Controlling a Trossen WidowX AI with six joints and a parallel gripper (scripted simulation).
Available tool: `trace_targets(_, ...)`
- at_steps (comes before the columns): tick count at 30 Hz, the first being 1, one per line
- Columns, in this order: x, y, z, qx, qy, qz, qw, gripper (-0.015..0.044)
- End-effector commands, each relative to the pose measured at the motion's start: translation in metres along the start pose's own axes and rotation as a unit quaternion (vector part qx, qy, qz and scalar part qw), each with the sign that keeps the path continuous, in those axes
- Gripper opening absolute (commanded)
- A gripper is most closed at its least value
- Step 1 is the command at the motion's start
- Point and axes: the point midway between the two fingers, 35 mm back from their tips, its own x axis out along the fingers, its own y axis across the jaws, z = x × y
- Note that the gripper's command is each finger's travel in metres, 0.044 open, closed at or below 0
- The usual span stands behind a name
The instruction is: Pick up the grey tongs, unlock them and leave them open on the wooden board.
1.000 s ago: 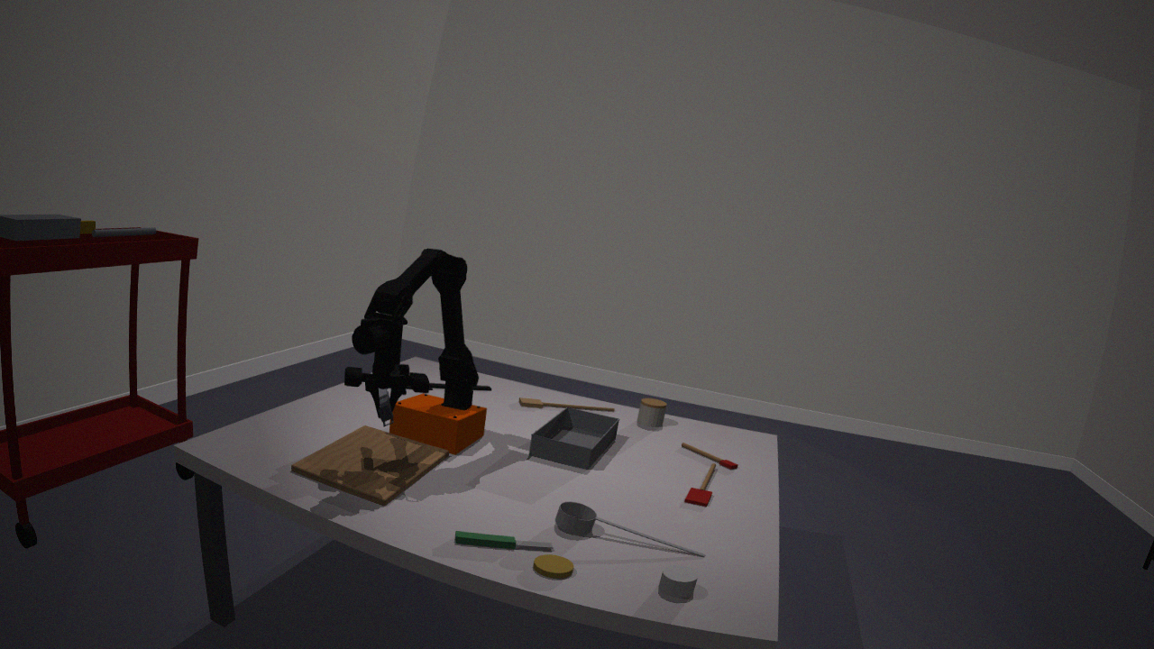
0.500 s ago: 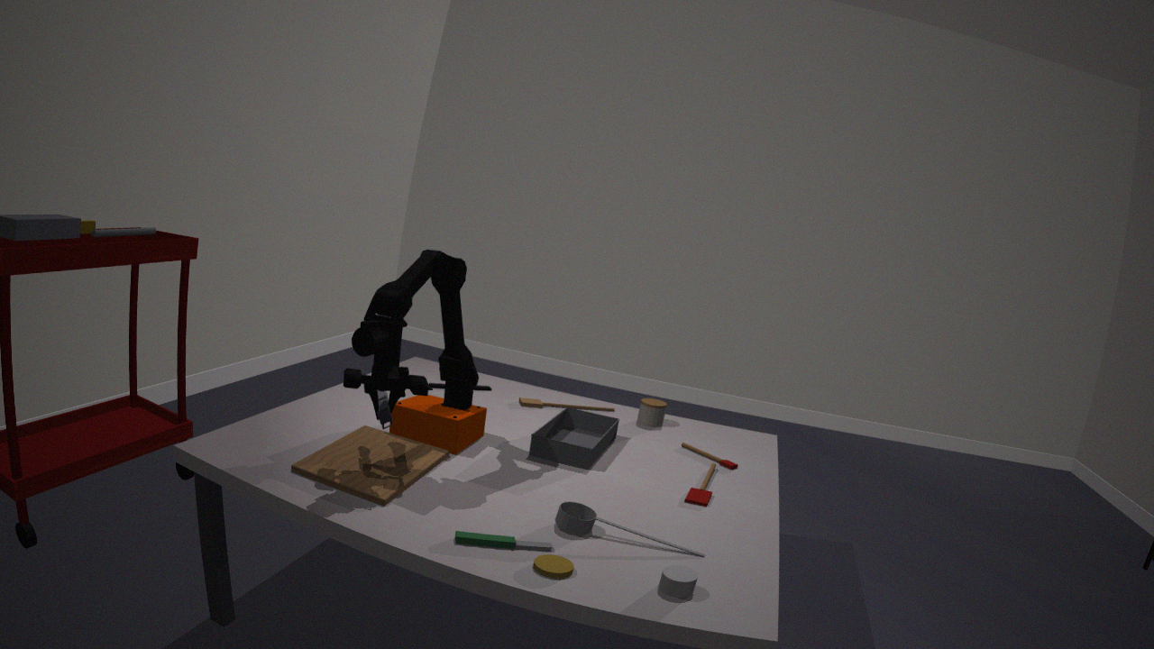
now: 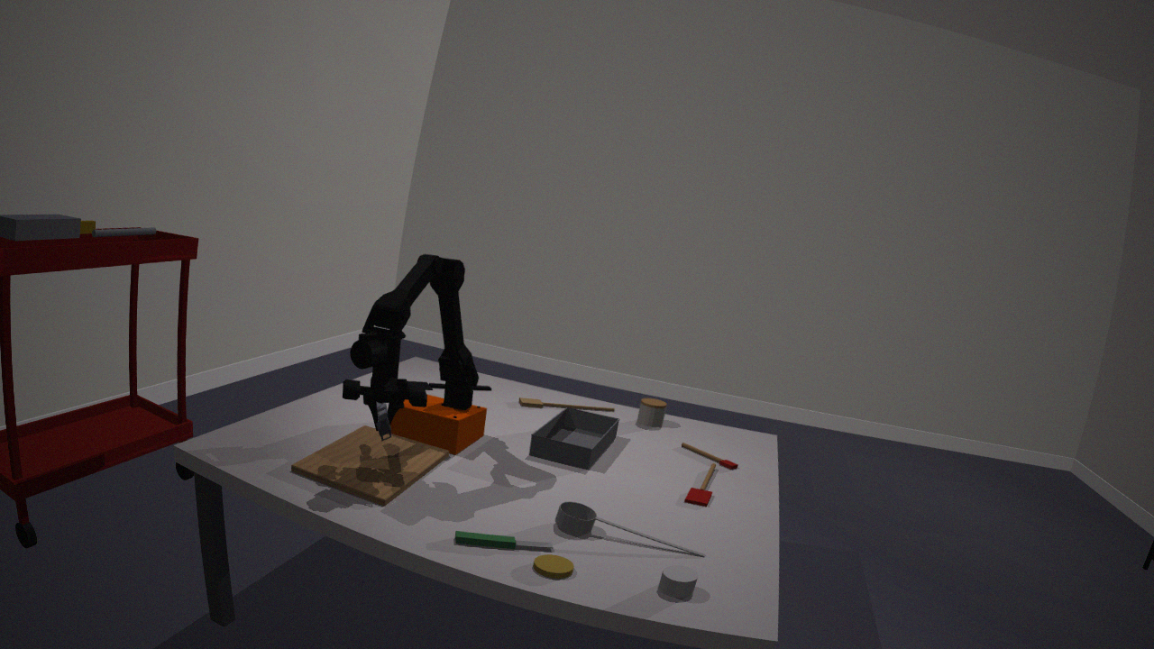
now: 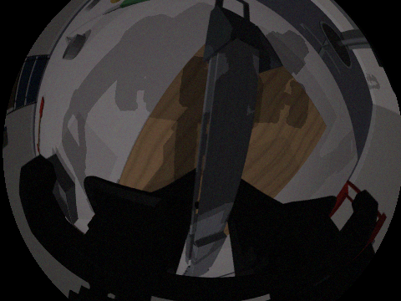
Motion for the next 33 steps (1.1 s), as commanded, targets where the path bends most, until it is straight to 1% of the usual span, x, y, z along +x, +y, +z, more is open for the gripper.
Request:
trace_targets(1,0.007,-0.001,-0.001,-0.002,0.000,-0.003,1.000,-0.0150)
trace_targets(27,0.048,0.001,-0.003,-0.002,0.000,-0.003,1.000,-0.0150)
trace_targets(33,0.051,0.001,-0.003,-0.002,0.000,-0.003,1.000,-0.0150)
